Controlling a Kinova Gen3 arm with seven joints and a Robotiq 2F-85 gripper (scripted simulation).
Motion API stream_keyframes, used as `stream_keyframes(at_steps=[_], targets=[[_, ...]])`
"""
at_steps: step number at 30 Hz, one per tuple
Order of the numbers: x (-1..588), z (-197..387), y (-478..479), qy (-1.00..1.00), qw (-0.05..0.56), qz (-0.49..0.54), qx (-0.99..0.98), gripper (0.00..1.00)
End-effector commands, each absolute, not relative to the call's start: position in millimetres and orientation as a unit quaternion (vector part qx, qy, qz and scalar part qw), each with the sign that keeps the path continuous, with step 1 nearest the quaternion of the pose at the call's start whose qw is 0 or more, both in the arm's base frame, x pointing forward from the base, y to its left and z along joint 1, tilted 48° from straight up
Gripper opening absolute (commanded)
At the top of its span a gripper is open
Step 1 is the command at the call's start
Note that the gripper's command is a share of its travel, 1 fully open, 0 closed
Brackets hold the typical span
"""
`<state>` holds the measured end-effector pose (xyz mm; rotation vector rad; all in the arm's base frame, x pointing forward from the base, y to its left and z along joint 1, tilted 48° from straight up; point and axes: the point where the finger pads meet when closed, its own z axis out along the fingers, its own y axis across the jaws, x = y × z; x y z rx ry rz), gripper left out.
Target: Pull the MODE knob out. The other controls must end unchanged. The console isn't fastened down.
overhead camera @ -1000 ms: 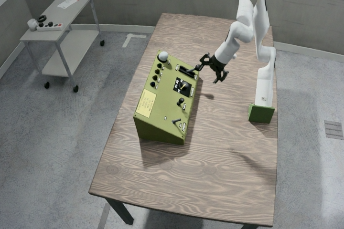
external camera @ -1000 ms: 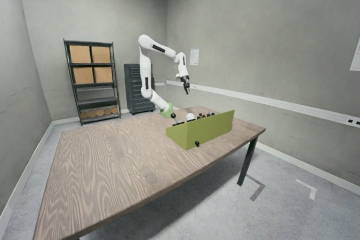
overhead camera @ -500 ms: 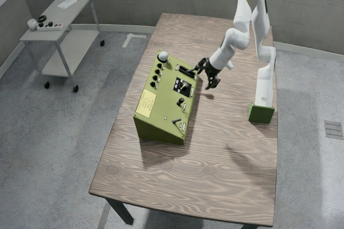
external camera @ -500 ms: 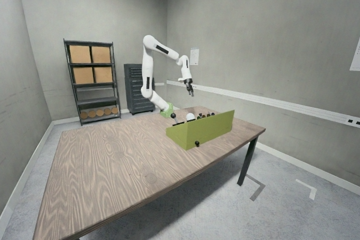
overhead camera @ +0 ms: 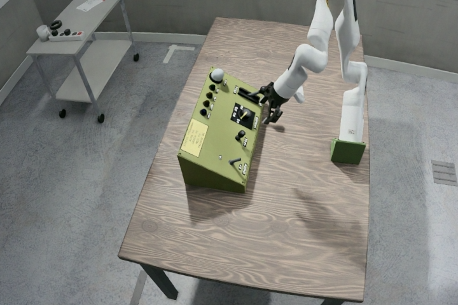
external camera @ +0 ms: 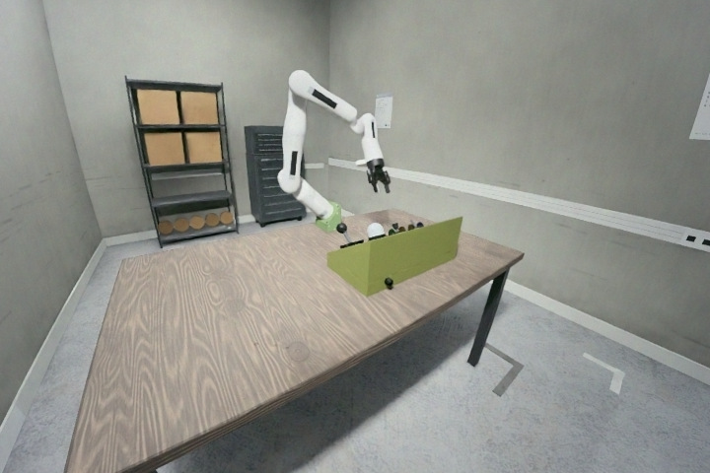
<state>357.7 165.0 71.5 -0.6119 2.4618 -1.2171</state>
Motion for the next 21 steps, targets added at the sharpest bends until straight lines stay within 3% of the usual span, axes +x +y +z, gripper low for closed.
stream_keyframes(at_steps=[1,21], targets=[[361.0,68.7,164.9,0.868,0.178,-0.422,-0.191,1.0],[373.3,58.2,162.8,0.881,0.229,-0.402,-0.103,1.0]])
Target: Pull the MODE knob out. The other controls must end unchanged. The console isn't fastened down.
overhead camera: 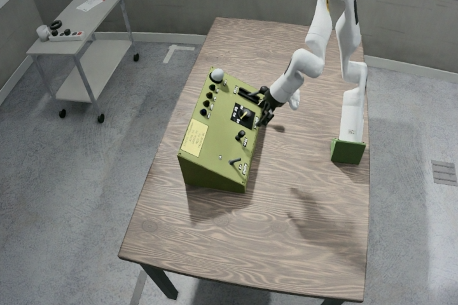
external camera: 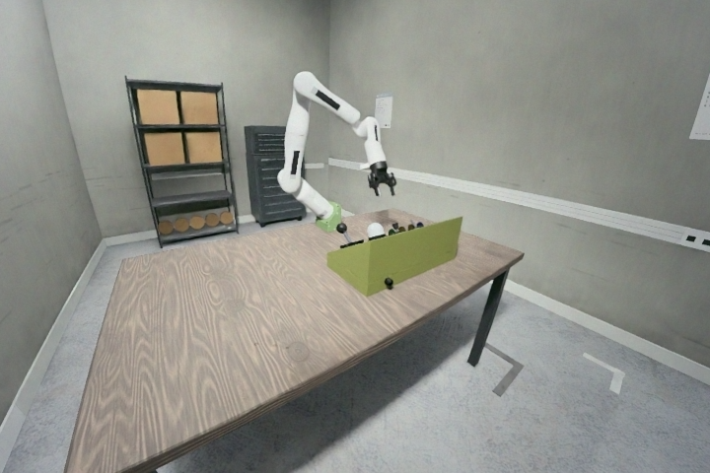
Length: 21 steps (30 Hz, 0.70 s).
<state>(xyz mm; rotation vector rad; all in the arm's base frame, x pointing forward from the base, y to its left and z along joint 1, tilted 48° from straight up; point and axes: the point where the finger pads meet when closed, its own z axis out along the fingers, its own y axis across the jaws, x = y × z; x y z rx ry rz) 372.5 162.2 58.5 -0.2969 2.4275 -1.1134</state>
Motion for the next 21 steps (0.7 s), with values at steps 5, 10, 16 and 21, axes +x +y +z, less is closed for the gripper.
stream_keyframes(at_steps=[5,10,16,21], targets=[[374.6,57.1,162.5,0.881,0.234,-0.399,-0.094,1.0],[375.1,56.8,162.4,0.882,0.235,-0.399,-0.091,1.0],[375.4,56.5,162.4,0.882,0.237,-0.398,-0.088,1.0],[375.4,56.5,162.4,0.882,0.237,-0.398,-0.088,1.0]])
